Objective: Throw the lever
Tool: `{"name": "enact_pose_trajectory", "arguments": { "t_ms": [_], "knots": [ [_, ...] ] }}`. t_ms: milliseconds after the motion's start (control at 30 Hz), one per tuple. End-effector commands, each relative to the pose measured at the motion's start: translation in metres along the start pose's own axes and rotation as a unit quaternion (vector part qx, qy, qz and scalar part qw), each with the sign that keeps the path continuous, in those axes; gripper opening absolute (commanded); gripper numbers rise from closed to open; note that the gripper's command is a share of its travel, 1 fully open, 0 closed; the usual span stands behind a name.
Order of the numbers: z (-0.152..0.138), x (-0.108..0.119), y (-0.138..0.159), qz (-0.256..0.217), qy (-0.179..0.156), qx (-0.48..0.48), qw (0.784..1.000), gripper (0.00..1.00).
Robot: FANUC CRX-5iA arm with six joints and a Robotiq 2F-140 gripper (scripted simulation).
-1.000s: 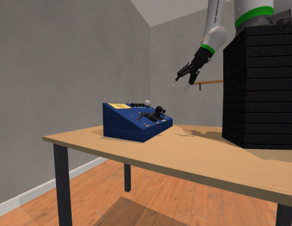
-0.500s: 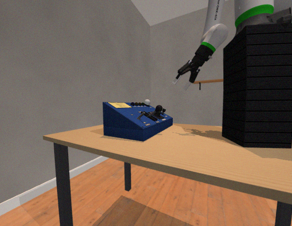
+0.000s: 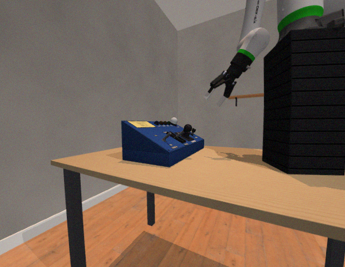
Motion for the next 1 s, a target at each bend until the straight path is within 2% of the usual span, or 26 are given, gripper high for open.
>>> {"name": "enact_pose_trajectory", "arguments": {
  "t_ms": [0, 67, 133, 200, 233, 300, 333, 467, 500, 600, 633, 767, 800, 933, 967],
  "knots": [
    [-0.002, -0.001, -0.001, 0.000, 0.000, 0.002, 1.000, 1.00],
    [-0.015, -0.009, -0.005, -0.001, -0.001, 0.011, 1.000, 1.00],
    [-0.041, -0.024, -0.012, -0.007, -0.003, 0.031, 0.999, 1.00],
    [-0.041, -0.024, -0.012, -0.007, -0.003, 0.031, 0.999, 1.00],
    [-0.059, -0.033, -0.014, -0.013, -0.003, 0.045, 0.999, 1.00],
    [-0.059, -0.033, -0.014, -0.013, -0.003, 0.045, 0.999, 1.00],
    [-0.078, -0.042, -0.015, -0.020, -0.004, 0.060, 0.998, 1.00],
    [-0.078, -0.042, -0.015, -0.020, -0.004, 0.060, 0.998, 1.00],
    [-0.098, -0.051, -0.014, -0.031, -0.005, 0.076, 0.997, 1.00],
    [-0.098, -0.051, -0.014, -0.031, -0.005, 0.076, 0.997, 1.00],
    [-0.117, -0.059, -0.011, -0.042, -0.005, 0.093, 0.995, 1.00],
    [-0.117, -0.059, -0.011, -0.042, -0.005, 0.093, 0.995, 1.00],
    [-0.135, -0.065, -0.006, -0.055, -0.006, 0.110, 0.992, 1.00],
    [-0.135, -0.065, -0.006, -0.055, -0.006, 0.110, 0.992, 1.00],
    [-0.151, -0.070, 0.000, -0.068, -0.007, 0.125, 0.990, 1.00]
  ]
}}
Point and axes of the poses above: the point where the finger pads meet when closed, its own x axis back along the fingers, its own z axis across the jaws, y = z × x, the point moved 2 cm from there along x, back along the fingers, and after that the axes turned 3 degrees about x, right-handed, at the moved point
